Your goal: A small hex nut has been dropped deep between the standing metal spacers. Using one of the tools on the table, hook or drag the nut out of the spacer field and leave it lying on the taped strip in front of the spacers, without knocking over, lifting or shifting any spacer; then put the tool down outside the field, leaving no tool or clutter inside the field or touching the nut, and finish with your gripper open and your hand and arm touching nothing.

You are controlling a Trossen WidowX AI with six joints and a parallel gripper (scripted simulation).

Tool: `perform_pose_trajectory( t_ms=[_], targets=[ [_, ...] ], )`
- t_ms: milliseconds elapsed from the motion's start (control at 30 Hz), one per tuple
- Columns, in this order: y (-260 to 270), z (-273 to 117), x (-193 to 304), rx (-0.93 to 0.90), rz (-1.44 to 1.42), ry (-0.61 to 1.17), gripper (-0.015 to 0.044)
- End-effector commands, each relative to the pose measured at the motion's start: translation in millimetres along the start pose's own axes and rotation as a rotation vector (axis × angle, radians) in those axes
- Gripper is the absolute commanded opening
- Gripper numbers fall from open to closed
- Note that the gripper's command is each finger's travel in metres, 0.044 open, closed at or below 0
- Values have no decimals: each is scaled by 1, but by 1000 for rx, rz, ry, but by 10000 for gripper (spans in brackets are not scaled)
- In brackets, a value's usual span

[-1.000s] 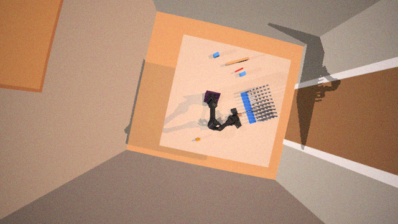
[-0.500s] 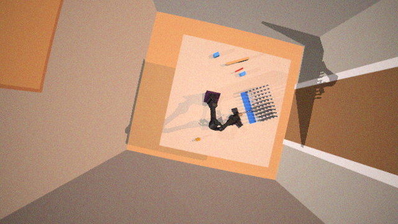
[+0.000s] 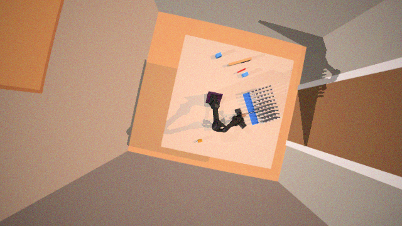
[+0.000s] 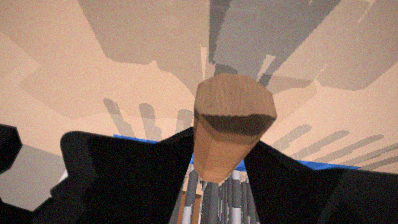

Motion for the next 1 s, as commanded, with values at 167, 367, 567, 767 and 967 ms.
perform_pose_trajectory(
  t_ms=[167,367,567,767,967],
  targets=[
    [3,3,7,-8,4,3,0],
    [4,6,10,-8,4,3,0],
    [5,8,14,-8,5,3,0],
    [6,11,17,-8,5,3,0],
    [7,13,21,-8,5,4,0]
  ],
)
Point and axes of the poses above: the point midway between the two fingers, 35 mm back from their tips, its own z axis out along the fingers, its own y axis across the jaws, x = y × z, the point moved 7 cm from there along -z, back along the fingers, and after that the axes turned 12 degrees about -z, right-handed, at the moved point
